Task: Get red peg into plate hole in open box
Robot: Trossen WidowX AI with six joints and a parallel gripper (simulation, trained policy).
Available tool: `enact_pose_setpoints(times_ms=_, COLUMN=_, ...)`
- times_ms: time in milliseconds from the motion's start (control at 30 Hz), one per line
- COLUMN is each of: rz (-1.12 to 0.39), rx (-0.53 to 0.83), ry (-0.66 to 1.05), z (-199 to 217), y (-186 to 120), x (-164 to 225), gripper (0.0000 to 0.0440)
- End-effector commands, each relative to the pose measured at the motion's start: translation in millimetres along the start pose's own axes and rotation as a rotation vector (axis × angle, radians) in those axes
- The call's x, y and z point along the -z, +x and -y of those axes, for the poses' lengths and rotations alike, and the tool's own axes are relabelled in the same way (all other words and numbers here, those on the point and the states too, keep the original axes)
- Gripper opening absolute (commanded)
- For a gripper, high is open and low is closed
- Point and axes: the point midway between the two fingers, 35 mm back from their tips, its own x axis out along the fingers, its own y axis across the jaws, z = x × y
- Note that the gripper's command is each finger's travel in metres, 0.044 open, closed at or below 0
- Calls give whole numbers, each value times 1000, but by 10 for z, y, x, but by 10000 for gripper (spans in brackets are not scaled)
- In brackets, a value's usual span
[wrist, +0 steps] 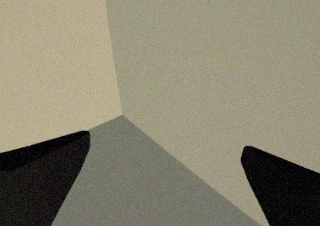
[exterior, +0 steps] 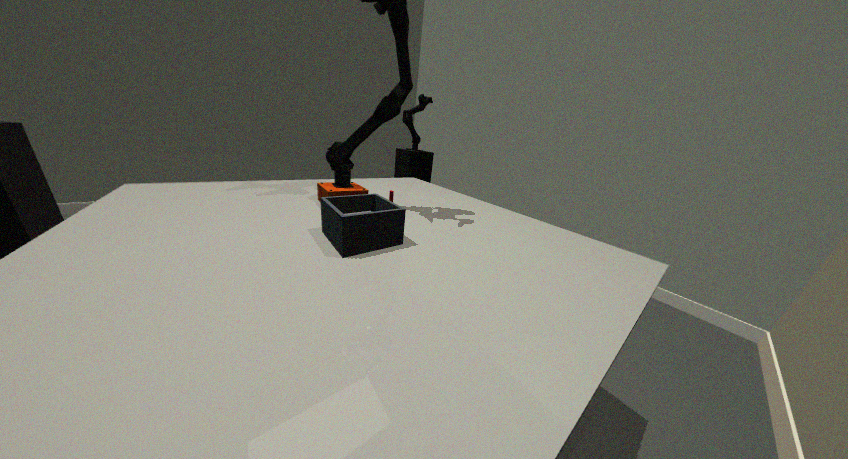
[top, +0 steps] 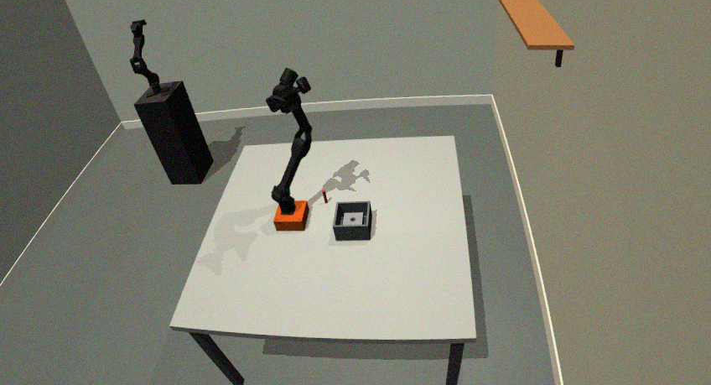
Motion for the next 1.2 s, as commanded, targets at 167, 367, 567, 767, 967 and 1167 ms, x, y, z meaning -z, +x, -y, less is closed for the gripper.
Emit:
enact_pose_setpoints(times_ms=167, rz=-13, rx=28, ry=310, z=-241, y=-72, x=28, gripper=440)
enact_pose_setpoints(times_ms=367, rz=-4, rx=43, ry=517, z=-396, y=-94, x=10, gripper=440)
enact_pose_setpoints(times_ms=567, rz=16, rx=50, ry=724, z=-552, y=-93, x=-38, gripper=440)
enact_pose_setpoints(times_ms=767, rz=48, rx=47, ry=929, z=-702, y=-71, x=-117, gripper=440)
enact_pose_setpoints(times_ms=967, rz=91, rx=33, ry=1131, z=-843, y=-30, x=-230, gripper=440)
enact_pose_setpoints(times_ms=1167, rz=144, rx=5, ry=1329, z=-967, y=27, x=-375, gripper=440)
